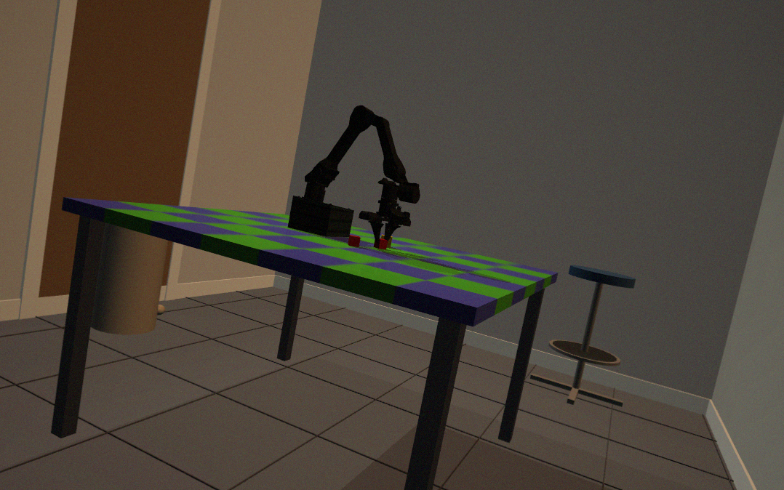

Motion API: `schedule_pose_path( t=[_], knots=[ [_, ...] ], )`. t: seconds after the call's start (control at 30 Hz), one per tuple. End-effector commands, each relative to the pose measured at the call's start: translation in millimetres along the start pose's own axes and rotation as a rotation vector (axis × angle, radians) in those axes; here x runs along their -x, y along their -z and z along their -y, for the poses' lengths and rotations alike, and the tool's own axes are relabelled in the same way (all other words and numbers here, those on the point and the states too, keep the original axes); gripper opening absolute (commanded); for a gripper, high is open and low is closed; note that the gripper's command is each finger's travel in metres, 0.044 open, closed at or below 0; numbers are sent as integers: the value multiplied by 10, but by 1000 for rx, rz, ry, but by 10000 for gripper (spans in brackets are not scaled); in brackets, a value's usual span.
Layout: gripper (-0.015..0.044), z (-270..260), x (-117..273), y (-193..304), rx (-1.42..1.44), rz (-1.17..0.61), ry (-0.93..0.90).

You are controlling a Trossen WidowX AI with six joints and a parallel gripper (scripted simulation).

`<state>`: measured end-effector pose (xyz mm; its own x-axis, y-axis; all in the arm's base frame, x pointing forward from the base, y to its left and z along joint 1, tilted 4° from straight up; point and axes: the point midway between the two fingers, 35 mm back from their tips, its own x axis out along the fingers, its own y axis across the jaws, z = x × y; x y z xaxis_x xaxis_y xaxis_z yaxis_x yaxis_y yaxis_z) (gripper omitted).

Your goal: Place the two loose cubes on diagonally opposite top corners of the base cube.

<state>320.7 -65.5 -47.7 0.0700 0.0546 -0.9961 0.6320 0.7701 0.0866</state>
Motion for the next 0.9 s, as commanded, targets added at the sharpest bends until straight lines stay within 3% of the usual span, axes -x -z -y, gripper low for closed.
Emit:
schedule_pose_path(
  t=[0.0, 0.87],
  knots=[
    [105, 3, 43, 3, -4, -6, 6],
    [105, -20, 859, -24, -4, -5, 6]
  ],
)
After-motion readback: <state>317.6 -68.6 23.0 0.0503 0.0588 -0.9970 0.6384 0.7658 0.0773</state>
